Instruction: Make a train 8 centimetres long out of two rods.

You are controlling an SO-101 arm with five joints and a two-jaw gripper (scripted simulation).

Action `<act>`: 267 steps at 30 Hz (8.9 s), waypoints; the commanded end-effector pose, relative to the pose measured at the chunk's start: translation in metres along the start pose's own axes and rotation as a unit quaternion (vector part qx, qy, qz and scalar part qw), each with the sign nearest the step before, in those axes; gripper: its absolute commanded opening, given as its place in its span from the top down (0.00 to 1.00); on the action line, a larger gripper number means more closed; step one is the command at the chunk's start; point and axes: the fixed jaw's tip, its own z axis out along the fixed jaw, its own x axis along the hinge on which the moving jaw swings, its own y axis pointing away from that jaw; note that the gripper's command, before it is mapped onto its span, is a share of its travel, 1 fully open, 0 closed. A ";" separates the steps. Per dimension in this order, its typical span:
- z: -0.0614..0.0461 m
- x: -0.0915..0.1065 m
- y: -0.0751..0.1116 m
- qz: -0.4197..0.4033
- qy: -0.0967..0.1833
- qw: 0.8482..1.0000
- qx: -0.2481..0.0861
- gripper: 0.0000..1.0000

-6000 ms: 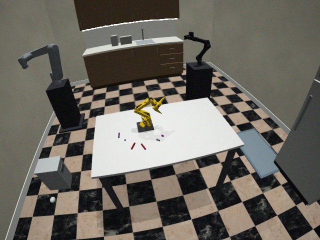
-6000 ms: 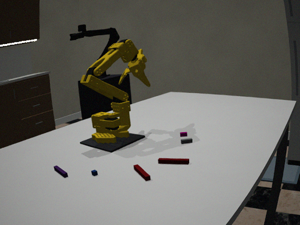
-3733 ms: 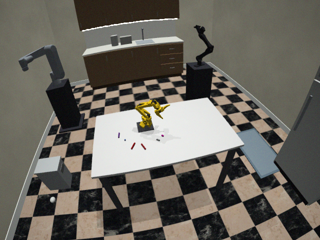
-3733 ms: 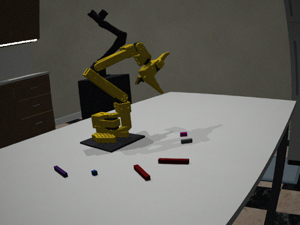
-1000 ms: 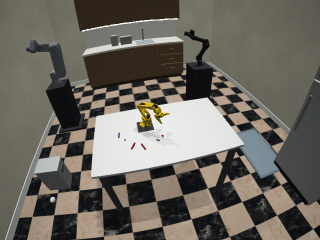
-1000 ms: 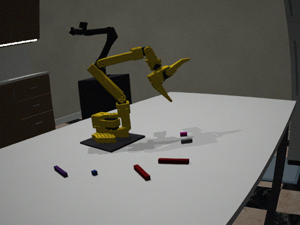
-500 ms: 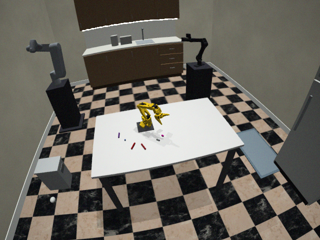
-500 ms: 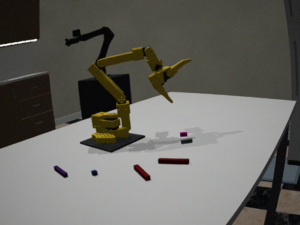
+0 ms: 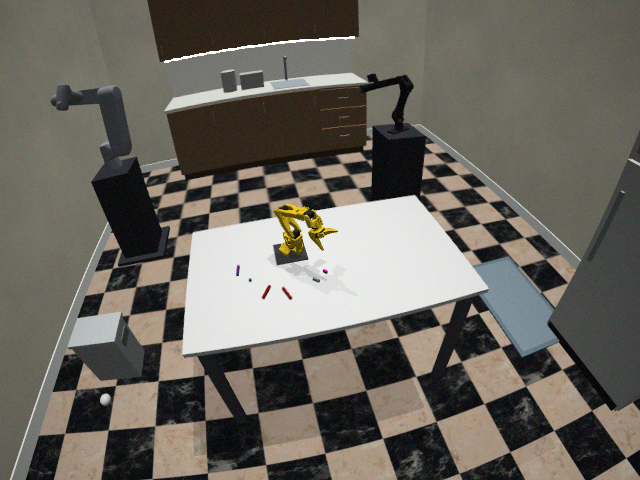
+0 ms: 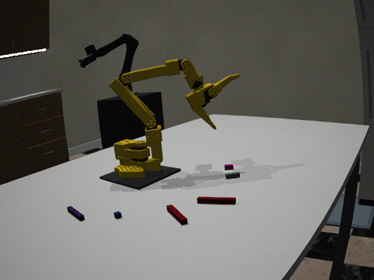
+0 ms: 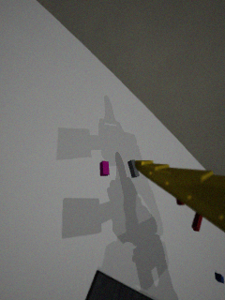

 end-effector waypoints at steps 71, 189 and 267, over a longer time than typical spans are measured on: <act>-0.040 0.024 0.052 0.165 0.051 0.984 0.036 0.00; -0.057 0.089 0.096 0.452 0.193 0.870 0.031 0.00; -0.070 0.105 0.126 0.571 0.252 0.781 0.030 0.00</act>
